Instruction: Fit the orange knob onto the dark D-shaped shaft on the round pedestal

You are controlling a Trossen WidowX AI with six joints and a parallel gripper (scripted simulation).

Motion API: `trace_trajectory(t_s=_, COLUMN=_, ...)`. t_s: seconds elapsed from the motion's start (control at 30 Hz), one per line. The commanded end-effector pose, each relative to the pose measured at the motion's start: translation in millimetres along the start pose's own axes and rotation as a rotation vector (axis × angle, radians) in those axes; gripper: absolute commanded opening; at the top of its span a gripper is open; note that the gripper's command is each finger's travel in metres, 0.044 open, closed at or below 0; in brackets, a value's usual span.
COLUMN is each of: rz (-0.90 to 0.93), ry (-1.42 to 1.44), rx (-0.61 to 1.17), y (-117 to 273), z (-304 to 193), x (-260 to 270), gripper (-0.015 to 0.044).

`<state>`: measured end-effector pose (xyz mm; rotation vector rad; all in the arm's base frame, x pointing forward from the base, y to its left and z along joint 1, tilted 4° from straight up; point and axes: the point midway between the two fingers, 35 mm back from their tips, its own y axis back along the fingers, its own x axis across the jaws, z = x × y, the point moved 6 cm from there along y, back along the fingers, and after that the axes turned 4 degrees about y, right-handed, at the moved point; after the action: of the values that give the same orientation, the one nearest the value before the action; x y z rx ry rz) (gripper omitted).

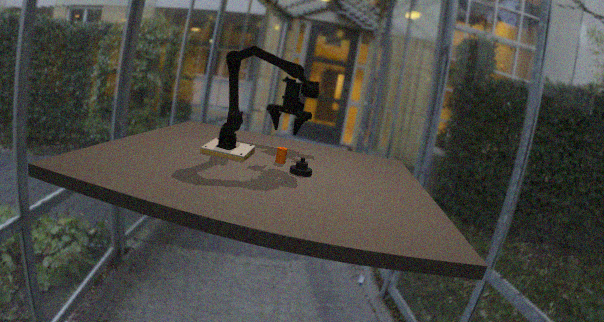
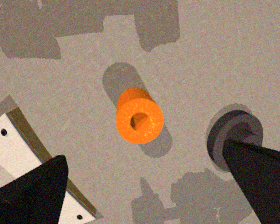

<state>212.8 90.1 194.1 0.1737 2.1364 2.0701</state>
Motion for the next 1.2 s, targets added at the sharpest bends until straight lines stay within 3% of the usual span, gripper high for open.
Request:
trace_trajectory(t_s=0.0, rz=-0.01, ry=-0.008, rx=0.021, y=1.5, z=-0.1, x=-0.6, gripper=0.044)
trace_trajectory(t_s=0.13, rz=-0.01, ry=-0.068, rx=0.02, y=1.4, z=-0.1, x=-0.6, gripper=0.044)
trace_trajectory(t_s=0.5, rz=-0.019, ry=-1.023, rx=0.014, y=0.2, z=-0.2, x=-0.6, gripper=0.044)
trace_trajectory(t_s=0.8, rz=-0.02, ry=-1.038, rx=0.014, y=-1.7, z=-0.1, x=-0.8, gripper=0.044)
trace_trajectory(t_s=0.93, rz=-0.02, ry=-1.038, rx=0.014, y=-31.7, z=-0.8, x=-1.0, gripper=0.044)
trace_trajectory(t_s=1.17, rz=-0.02, ry=-1.038, rx=0.014, y=-47.4, z=-1.2, x=-1.1, gripper=0.044)
